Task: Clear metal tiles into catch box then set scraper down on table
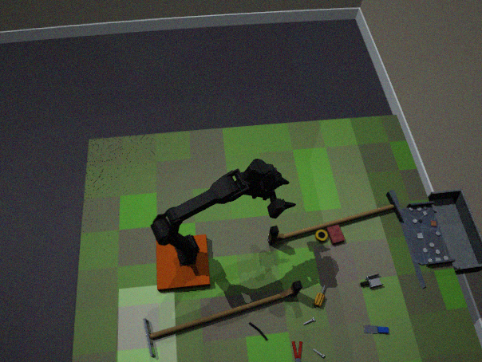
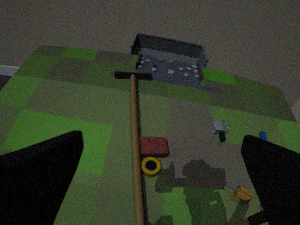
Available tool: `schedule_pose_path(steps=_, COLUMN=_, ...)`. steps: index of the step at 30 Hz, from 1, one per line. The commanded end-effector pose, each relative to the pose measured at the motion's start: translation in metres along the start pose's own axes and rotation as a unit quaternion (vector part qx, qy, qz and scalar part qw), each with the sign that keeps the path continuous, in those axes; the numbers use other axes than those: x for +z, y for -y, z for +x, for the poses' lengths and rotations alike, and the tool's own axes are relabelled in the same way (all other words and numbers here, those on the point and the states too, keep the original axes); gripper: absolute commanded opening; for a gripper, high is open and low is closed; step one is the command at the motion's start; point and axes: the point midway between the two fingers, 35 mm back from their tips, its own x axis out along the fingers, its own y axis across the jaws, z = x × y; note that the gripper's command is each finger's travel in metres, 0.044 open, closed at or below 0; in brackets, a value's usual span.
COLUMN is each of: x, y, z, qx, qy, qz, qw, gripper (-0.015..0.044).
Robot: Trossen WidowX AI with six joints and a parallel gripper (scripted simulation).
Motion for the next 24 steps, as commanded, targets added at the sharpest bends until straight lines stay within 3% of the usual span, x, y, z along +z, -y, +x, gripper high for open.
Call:
schedule_pose_path(steps=1, x=0.0, y=0.003, z=-0.011, qx=-0.004, qy=0.015, qz=0.009, qw=1.0, gripper=0.044)
schedule_pose_path(steps=24, x=-0.012, y=0.025, z=-0.074, qx=-0.022, qy=0.099, qz=0.052, qw=0.994, gripper=0.044)
